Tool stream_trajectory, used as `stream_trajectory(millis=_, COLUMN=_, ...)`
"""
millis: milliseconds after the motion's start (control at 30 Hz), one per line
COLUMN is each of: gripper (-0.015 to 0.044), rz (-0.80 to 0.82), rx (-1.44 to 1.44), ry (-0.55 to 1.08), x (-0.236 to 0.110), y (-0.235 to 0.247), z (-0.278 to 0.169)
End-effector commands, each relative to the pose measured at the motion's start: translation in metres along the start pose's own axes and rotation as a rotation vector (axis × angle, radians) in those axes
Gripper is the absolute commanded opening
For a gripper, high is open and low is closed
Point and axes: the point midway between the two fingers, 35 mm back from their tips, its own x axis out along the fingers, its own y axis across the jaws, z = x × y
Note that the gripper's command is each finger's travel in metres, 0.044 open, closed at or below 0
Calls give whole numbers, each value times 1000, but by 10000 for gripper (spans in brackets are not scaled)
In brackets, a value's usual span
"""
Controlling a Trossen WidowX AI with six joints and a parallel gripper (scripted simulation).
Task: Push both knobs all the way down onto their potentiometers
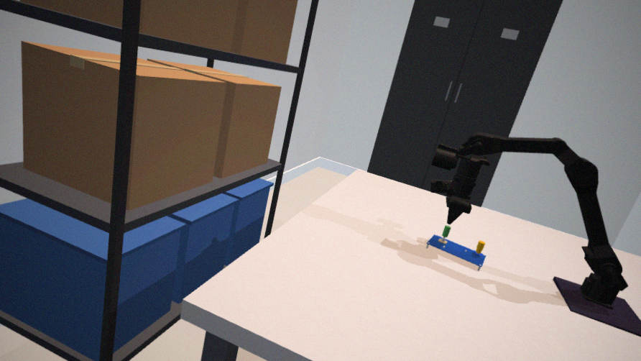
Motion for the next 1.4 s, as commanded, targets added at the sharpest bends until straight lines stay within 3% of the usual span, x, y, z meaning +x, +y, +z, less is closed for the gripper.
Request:
stream_trajectory(millis=0, gripper=0, rz=3, rx=6, ry=4, x=4, y=1, z=-1)
stream_trajectory(millis=1367, gripper=0, rz=3, rx=6, ry=4, x=8, y=1, z=-1)
